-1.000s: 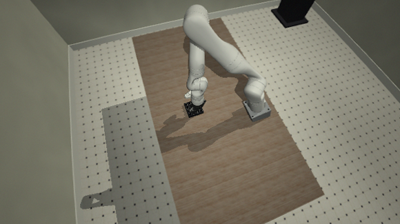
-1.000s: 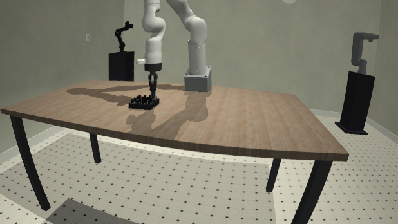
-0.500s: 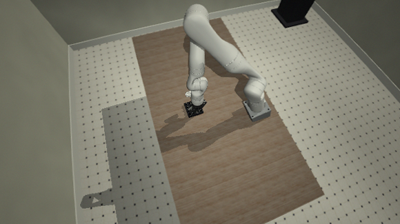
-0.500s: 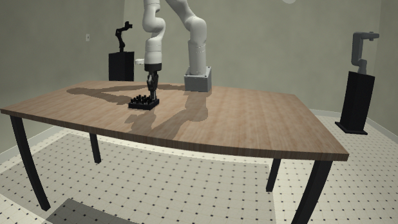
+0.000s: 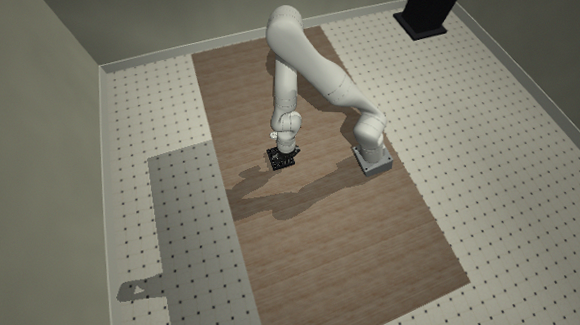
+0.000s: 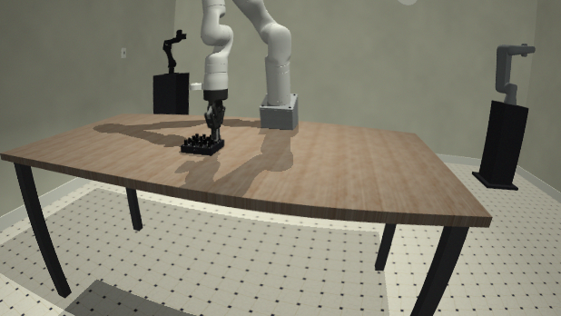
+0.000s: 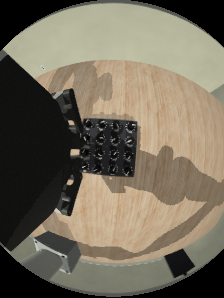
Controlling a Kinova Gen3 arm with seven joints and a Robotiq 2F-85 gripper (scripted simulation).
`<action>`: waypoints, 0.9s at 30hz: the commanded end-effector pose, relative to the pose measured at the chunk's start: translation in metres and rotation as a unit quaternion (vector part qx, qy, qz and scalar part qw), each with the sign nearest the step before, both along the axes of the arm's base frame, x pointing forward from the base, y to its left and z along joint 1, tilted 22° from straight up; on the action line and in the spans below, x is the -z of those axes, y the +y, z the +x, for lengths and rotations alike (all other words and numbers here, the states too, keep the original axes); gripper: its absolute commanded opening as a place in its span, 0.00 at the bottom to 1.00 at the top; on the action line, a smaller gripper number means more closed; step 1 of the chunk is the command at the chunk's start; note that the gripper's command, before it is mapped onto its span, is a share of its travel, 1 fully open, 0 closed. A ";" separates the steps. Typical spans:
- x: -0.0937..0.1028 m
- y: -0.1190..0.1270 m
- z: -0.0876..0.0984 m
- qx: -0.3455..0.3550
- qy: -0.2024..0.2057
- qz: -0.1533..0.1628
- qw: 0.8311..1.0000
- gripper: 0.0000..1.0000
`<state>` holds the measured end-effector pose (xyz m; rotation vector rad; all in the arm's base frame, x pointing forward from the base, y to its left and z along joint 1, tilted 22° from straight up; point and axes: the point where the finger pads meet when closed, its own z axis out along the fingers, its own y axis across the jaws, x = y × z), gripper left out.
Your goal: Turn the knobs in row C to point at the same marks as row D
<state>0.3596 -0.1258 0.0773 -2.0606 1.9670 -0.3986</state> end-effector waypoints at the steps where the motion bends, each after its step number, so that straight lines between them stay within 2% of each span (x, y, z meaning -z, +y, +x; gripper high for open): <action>1: 0.001 -0.003 -0.002 0.007 0.000 -0.002 1.000 0.08; 27: 0.000 -0.003 0.000 0.030 -0.001 0.007 1.000 0.08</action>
